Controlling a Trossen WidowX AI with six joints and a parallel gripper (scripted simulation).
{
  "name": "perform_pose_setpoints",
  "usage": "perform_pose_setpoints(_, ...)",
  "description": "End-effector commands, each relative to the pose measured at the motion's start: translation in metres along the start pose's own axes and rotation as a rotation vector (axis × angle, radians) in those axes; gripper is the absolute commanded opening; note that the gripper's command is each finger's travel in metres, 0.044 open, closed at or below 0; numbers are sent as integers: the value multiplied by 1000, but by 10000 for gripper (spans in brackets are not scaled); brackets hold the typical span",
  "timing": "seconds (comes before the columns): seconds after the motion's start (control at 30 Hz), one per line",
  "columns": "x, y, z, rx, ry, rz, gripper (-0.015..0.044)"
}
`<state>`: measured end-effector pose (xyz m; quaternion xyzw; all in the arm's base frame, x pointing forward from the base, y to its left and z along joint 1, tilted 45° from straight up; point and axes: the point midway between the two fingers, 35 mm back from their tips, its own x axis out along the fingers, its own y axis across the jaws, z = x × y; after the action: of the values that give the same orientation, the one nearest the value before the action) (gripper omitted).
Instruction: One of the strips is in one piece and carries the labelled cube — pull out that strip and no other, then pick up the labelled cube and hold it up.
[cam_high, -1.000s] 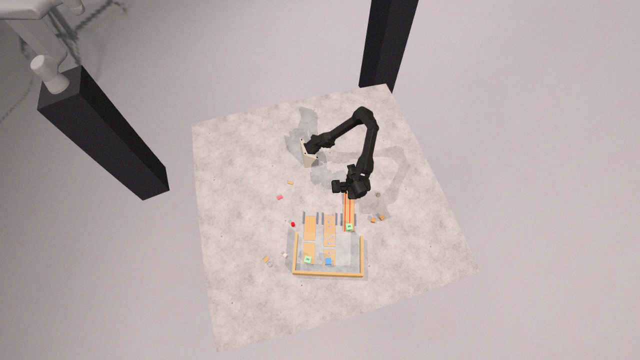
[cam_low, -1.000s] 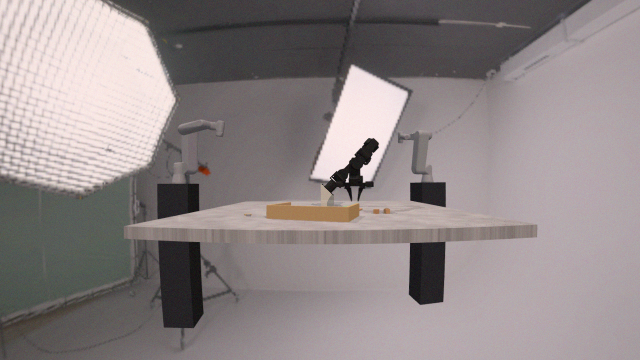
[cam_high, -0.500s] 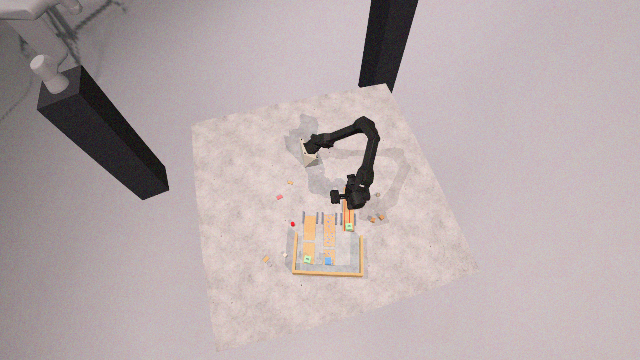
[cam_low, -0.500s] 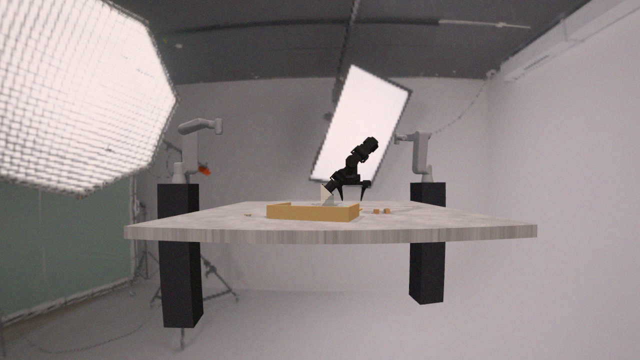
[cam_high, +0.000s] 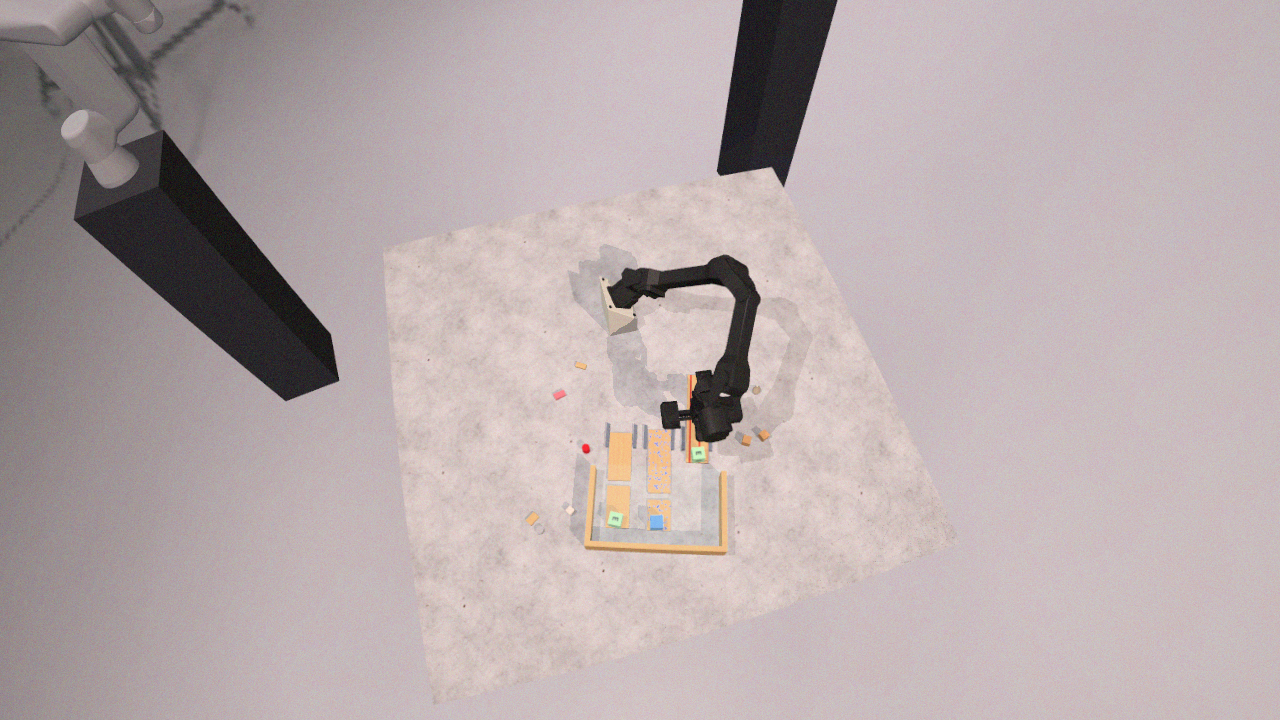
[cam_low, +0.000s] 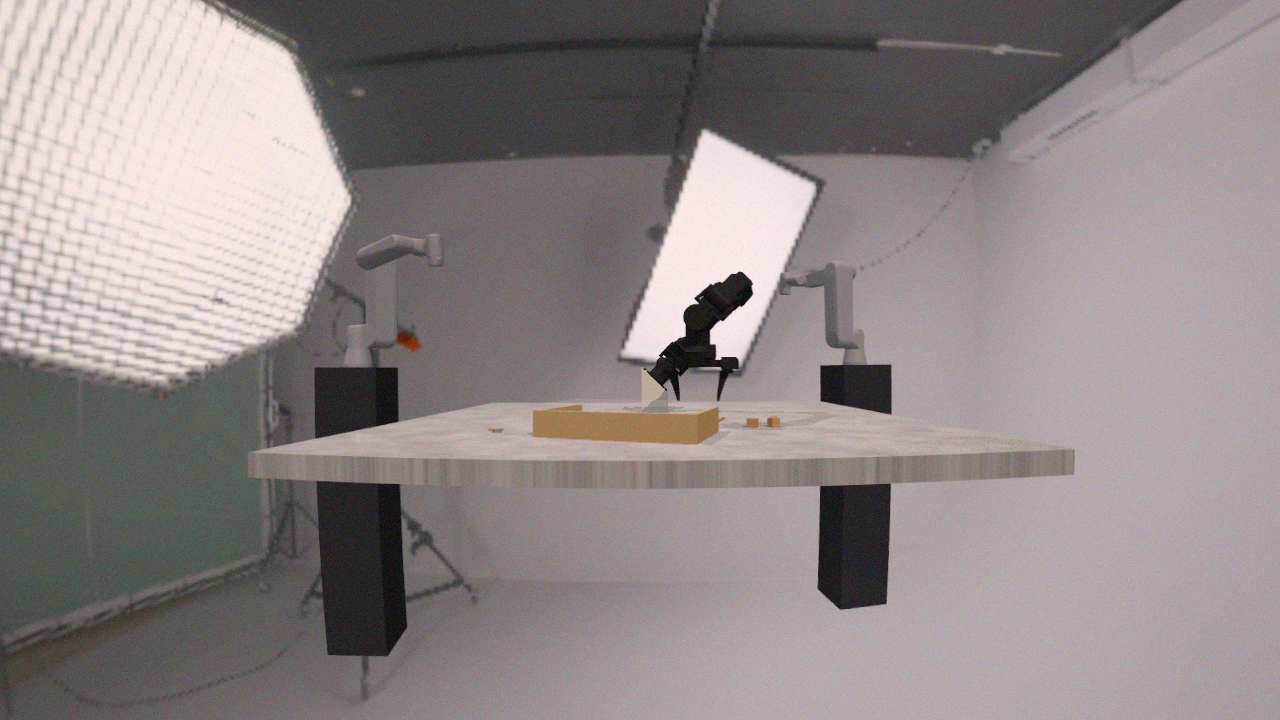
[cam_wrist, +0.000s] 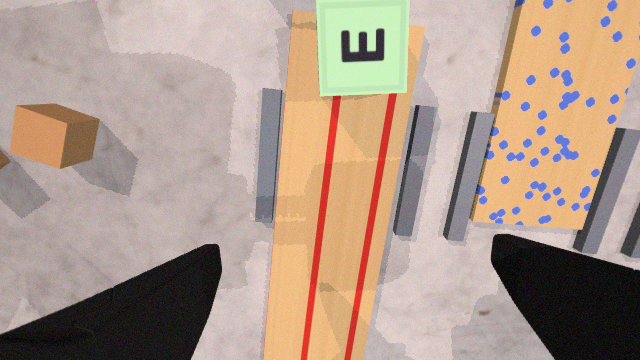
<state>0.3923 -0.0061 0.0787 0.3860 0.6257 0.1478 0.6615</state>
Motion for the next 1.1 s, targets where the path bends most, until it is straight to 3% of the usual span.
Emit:
perform_pose_setpoints(0.0,-3,-1,15,-6,-3,2,440)
perform_pose_setpoints(0.47,-11,-4,64,-8,-5,2,440)
perform_pose_setpoints(0.7,-2,-4,64,-8,-5,2,256)
perform_pose_setpoints(1.07,16,-4,65,-8,-5,2,250)
